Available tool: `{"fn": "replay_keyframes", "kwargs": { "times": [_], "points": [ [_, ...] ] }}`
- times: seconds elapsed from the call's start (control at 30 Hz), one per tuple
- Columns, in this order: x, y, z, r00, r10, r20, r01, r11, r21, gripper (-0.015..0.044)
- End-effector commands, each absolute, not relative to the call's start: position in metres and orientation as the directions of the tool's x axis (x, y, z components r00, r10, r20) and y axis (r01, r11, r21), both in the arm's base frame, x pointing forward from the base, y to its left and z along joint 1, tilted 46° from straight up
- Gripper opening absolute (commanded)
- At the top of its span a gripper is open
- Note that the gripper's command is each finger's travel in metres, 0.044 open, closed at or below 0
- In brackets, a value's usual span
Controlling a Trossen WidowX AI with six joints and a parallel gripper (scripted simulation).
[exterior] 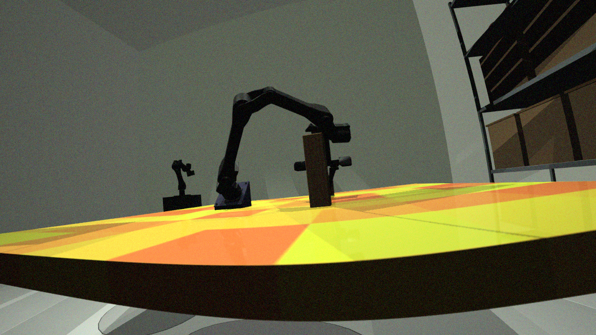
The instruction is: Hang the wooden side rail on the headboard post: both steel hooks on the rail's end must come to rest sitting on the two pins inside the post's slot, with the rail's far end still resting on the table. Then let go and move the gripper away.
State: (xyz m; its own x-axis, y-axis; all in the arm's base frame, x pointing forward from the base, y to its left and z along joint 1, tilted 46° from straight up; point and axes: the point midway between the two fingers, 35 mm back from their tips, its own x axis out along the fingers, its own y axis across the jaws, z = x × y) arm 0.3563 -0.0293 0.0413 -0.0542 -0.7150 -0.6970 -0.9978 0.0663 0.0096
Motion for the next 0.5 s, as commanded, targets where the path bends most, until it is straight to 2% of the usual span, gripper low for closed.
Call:
{"fn": "replay_keyframes", "kwargs": {
  "times": [0.0, 0.47],
  "points": [
    [0.3570, -0.0256, 0.0447, -0.041, -0.714, -0.699, -0.999, 0.055, 0.003, 0.0000],
    [0.3575, -0.0277, 0.0448, -0.041, -0.714, -0.699, -0.999, 0.055, 0.003, 0.0000]
  ]
}}
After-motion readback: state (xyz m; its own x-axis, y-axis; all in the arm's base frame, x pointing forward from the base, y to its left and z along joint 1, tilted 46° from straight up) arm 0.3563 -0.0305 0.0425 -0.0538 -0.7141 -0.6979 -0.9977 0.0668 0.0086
